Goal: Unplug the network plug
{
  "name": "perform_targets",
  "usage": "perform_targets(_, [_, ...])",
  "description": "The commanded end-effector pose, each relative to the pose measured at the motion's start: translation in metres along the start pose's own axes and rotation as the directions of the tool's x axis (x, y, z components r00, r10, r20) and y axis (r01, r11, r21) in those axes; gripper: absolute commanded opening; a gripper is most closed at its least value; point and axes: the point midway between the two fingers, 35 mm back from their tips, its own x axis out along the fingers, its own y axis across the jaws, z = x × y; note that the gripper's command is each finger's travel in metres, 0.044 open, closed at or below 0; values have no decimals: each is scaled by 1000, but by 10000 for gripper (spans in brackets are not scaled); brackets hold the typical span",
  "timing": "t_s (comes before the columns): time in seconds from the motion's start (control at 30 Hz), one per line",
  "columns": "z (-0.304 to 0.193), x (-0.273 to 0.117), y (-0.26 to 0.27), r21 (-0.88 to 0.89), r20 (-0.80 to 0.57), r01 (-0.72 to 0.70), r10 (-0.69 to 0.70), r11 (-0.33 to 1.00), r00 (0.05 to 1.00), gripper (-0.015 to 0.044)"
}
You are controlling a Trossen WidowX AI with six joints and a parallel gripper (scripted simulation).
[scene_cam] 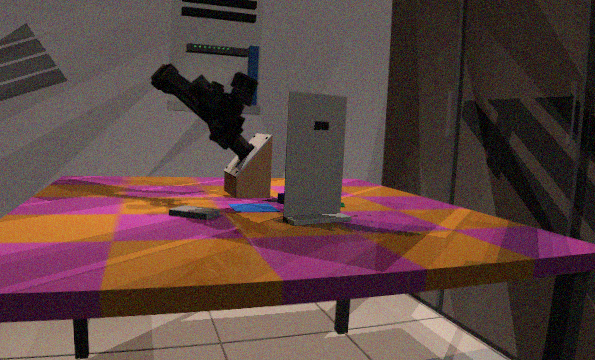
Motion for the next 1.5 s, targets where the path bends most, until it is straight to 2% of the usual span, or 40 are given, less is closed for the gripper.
perform_targets(0.0, [-24, 3, 3, 47, -35, -14, 15, 999, 999, 156])
perform_targets(0.43, [-92, 1, 15, 191, -131, -52, 78, 980, 988, 156])
perform_targets(0.93, [-159, -23, 26, 343, -239, -54, 143, 938, 960, 156])
perform_targets(1.47, [-162, -7, 28, 349, -243, -54, 146, 936, 959, 156])
